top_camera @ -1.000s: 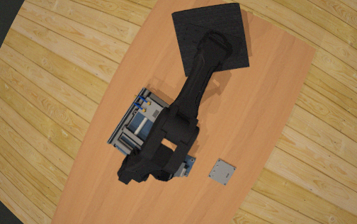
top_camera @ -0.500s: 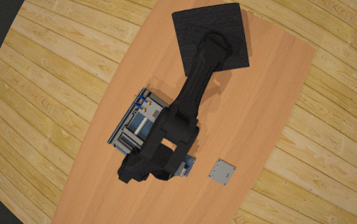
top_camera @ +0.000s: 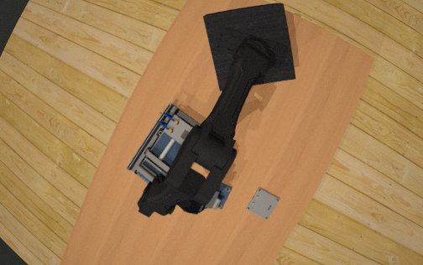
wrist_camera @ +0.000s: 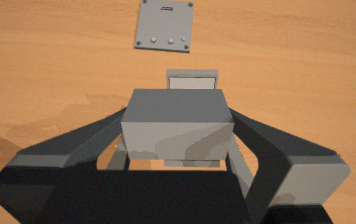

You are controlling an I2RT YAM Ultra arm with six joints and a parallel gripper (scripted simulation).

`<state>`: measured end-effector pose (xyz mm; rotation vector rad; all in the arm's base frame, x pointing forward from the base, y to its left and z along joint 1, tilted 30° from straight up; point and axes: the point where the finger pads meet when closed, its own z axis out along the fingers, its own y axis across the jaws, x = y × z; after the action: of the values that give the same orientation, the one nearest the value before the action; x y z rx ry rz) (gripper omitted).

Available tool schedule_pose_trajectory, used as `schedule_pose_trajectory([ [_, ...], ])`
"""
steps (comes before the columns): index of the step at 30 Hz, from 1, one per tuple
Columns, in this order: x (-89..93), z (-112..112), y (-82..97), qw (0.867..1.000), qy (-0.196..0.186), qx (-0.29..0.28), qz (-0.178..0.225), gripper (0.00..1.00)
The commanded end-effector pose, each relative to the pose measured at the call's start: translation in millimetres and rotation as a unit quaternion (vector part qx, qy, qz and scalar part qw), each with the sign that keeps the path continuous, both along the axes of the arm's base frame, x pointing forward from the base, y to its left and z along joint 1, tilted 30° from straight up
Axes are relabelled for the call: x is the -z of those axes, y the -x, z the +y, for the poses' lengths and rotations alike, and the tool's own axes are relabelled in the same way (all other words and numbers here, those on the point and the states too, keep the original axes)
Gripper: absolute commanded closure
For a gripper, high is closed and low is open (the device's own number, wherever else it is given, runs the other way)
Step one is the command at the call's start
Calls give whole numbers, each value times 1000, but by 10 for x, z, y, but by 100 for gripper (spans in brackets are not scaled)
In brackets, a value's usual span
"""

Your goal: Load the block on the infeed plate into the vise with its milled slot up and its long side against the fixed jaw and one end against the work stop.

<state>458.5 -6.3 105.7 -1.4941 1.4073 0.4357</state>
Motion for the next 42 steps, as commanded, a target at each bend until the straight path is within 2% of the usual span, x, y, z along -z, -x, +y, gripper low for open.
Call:
schedule_pose_trajectory([
  [1, -305, -109, -5, 1000, -4, 9, -28, 100],
  [42, -426, -137, 63, 1000, -4, 9, -28, 100],
])
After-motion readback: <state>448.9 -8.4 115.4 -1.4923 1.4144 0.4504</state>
